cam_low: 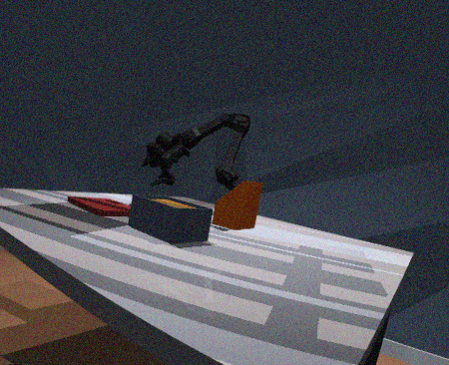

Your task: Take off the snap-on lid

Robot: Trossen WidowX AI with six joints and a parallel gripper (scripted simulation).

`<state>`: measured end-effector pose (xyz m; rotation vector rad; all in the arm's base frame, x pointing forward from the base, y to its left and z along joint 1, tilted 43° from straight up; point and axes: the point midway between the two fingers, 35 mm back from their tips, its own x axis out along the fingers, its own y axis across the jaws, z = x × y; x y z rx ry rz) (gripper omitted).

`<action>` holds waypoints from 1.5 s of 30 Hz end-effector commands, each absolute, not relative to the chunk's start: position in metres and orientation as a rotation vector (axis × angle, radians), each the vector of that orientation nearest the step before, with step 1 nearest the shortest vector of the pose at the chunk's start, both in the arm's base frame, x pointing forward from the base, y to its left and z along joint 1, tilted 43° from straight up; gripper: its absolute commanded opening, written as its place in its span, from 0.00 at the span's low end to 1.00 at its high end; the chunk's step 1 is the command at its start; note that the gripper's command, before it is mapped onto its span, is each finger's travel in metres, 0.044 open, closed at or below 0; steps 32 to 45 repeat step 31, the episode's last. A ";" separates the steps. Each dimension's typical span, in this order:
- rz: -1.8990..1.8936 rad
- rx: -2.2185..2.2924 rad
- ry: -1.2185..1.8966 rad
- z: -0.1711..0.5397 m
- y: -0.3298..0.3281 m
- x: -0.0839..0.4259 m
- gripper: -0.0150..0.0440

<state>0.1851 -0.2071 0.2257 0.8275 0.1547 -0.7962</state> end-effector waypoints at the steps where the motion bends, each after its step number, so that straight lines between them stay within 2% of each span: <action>1: -0.794 0.823 0.140 0.235 -0.202 0.183 1.00; 45: -0.795 0.823 0.141 0.229 -0.204 0.184 1.00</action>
